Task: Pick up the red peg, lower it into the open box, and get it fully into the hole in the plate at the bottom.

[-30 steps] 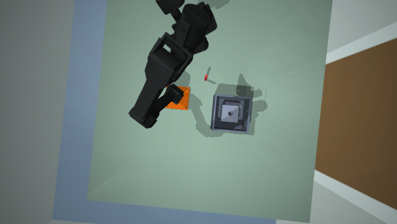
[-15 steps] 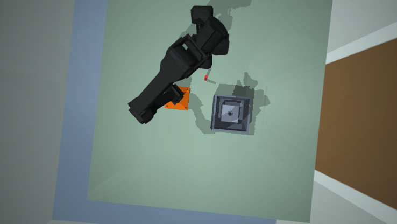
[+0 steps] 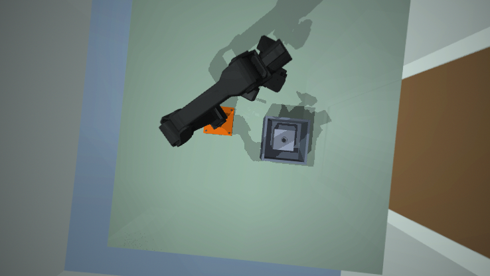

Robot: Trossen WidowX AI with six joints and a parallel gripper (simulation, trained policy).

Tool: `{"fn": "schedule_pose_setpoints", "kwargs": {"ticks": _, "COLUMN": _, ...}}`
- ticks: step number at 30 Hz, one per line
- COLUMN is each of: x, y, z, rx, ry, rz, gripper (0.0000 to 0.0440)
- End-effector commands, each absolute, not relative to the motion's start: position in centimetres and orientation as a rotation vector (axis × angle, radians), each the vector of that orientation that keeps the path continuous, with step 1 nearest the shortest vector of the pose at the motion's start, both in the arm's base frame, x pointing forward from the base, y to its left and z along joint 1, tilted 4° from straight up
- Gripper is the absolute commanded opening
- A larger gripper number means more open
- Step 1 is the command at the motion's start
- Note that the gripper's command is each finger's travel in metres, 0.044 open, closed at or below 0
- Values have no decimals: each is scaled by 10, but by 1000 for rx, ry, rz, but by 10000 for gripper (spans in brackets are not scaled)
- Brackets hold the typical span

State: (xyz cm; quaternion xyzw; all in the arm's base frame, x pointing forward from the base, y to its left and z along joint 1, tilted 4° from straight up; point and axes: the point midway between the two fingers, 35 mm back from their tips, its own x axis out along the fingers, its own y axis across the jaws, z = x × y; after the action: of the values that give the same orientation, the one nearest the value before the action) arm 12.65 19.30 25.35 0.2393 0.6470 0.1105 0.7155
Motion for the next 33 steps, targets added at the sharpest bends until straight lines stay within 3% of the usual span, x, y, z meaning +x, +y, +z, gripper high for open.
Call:
{"fn": "schedule_pose_setpoints", "kwargs": {"ticks": 1, "x": 132, "y": 182, "z": 229, "rx": 538, "ry": 1466, "rz": 93, "gripper": 440}}
{"fn": "schedule_pose_setpoints", "kwargs": {"ticks": 15, "x": 142, "y": 158, "z": 147, "rx": 555, "ry": 1507, "rz": -345, "gripper": 440}}
{"fn": "schedule_pose_setpoints", "kwargs": {"ticks": 33, "x": 156, "y": 155, "z": 64, "rx": 553, "ry": 1432, "rz": -477, "gripper": 439}}
